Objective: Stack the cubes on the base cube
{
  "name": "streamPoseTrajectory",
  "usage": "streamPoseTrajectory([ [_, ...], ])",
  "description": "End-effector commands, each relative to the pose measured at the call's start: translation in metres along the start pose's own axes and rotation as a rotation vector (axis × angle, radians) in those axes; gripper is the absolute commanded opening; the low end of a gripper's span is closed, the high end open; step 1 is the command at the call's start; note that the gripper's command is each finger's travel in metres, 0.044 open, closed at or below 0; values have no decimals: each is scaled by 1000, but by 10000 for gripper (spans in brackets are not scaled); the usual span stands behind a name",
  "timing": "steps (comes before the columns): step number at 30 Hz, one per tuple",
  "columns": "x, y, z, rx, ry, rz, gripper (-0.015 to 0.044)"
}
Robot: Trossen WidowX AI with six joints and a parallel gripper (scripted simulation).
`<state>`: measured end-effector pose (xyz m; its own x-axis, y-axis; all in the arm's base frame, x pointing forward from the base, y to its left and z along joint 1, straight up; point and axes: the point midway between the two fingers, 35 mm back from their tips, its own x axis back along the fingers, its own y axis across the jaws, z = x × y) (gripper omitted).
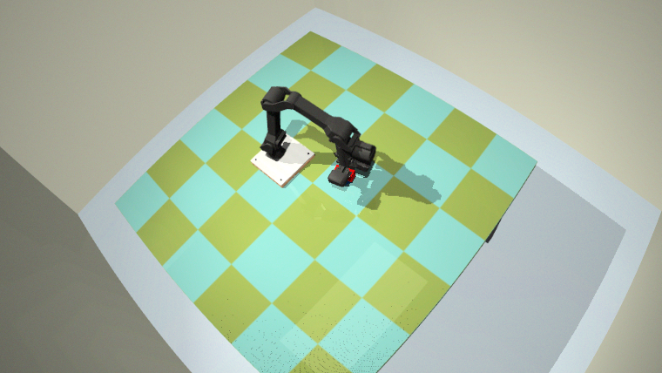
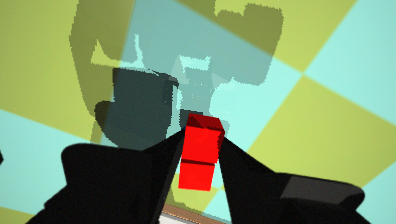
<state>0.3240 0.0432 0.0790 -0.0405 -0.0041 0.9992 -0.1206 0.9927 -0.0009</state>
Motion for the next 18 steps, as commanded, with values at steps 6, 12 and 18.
streamPoseTrajectory([
  [6,-1,1,1,-5,2,-4,205],
  [12,1,0,0,-4,2,-3,205],
  [18,14,0,0,0,0,0,205],
])
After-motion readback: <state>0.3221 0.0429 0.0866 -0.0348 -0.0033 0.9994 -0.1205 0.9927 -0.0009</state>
